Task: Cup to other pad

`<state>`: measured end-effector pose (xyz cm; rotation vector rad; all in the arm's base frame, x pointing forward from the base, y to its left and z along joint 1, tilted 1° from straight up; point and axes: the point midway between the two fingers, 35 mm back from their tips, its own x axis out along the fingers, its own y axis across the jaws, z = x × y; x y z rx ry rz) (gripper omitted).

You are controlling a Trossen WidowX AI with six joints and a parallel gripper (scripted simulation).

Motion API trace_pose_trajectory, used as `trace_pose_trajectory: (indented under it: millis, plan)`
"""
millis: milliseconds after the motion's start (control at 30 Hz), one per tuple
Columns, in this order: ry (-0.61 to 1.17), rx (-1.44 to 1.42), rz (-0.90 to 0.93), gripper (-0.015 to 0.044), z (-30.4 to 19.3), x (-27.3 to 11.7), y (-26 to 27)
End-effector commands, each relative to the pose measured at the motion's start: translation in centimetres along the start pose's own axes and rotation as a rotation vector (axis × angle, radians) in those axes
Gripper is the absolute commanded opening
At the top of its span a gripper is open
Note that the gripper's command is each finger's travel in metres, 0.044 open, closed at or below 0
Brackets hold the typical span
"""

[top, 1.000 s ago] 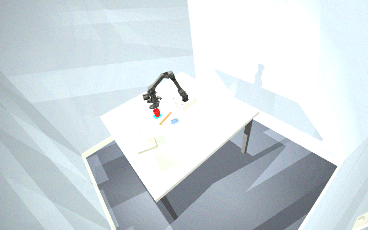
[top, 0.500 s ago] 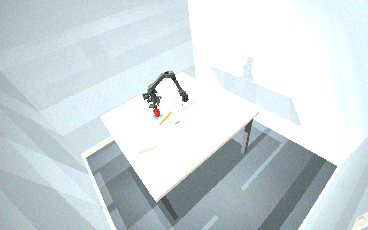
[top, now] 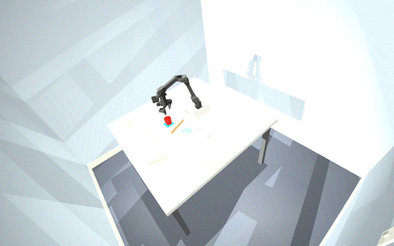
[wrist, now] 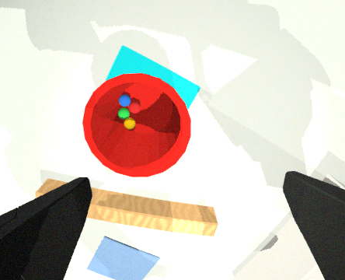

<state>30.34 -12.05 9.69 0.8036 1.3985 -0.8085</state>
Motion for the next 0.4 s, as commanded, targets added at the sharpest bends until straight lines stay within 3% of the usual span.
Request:
trace_pose_trajectory:
  millis: [0,367]
  plan:
    - [-0.016,0.004,0.008,0.0440,-0.04,-1.95,-0.02]
    - [-0.010,-0.001,0.008,0.0440,-0.10,-1.81,0.01]
